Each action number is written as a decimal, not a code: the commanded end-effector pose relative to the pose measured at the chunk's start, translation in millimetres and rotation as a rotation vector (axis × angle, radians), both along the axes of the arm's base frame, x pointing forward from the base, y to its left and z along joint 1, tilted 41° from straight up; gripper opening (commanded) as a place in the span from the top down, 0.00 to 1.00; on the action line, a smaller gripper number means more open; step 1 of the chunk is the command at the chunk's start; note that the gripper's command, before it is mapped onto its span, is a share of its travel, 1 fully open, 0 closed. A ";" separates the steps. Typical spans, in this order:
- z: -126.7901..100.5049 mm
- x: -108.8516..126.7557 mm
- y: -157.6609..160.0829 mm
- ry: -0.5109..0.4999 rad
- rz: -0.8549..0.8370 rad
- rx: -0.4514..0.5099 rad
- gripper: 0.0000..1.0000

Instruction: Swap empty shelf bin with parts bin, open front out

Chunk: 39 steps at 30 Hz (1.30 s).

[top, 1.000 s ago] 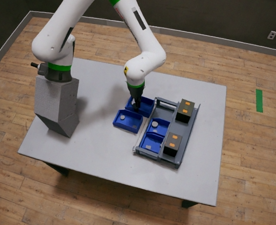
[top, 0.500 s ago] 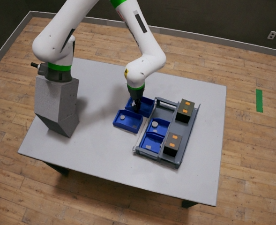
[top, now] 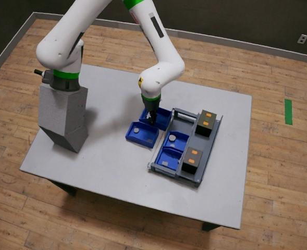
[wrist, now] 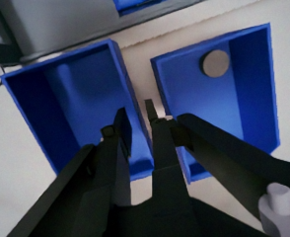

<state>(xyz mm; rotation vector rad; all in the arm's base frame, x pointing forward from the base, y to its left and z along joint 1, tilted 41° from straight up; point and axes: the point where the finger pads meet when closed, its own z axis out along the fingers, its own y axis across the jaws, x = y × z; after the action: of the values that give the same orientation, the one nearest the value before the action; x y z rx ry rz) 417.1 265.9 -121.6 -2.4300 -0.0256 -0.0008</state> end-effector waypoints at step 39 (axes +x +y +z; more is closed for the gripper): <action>0.3 0.6 -0.5 -0.001 -0.001 0.000 0.90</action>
<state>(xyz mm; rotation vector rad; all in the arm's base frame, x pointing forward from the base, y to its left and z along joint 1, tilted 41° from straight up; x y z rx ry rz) 417.2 265.8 -121.6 -2.4301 -0.0257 -0.0010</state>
